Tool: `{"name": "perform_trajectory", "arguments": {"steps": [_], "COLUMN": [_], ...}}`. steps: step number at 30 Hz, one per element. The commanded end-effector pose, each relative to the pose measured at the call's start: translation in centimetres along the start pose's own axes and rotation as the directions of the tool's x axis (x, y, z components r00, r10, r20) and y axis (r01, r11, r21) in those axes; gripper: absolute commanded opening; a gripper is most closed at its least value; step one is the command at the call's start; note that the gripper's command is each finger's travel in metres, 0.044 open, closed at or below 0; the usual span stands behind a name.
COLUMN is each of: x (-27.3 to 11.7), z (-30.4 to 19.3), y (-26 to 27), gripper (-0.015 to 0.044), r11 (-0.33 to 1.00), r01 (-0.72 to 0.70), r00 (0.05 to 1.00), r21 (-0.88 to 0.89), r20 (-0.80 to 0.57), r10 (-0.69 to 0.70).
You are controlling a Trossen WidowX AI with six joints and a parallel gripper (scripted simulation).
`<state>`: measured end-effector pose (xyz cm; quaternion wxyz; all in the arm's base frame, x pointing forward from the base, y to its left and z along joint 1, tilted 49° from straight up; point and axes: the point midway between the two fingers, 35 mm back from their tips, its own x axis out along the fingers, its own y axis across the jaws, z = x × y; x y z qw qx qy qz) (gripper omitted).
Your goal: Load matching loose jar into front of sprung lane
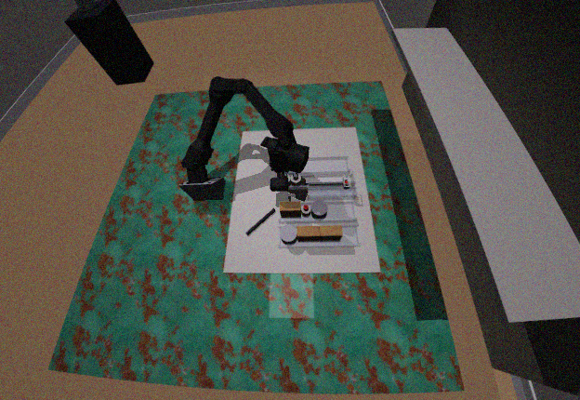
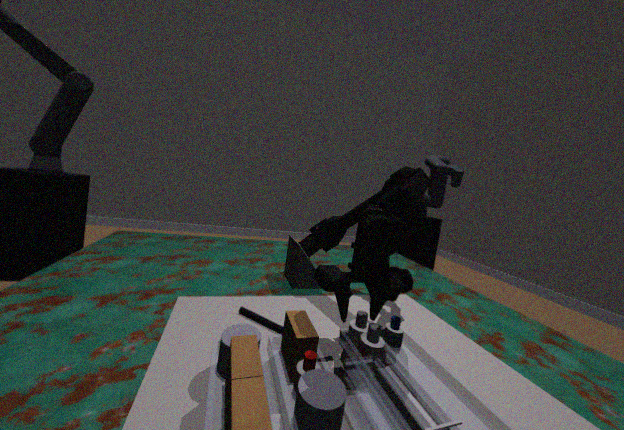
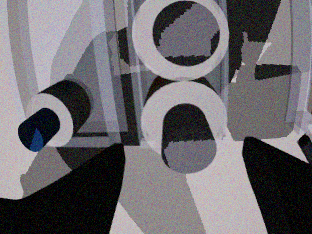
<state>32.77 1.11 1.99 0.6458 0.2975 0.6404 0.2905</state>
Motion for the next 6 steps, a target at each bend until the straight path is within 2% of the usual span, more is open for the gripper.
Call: {"name": "perform_trajectory", "arguments": {"steps": [1, 6], "x": [-0.2, -0.2], "z": [-1.3, -3.0], "y": [-0.1, -0.2], "gripper": [0.0297, 0.0297], "r11": [1.000, 1.000], "r01": [0.004, 0.004], "r00": [1.000, 1.000], "r21": [-0.004, -0.004], "r20": [0.003, 0.002], "r10": [-0.004, -0.004]}}
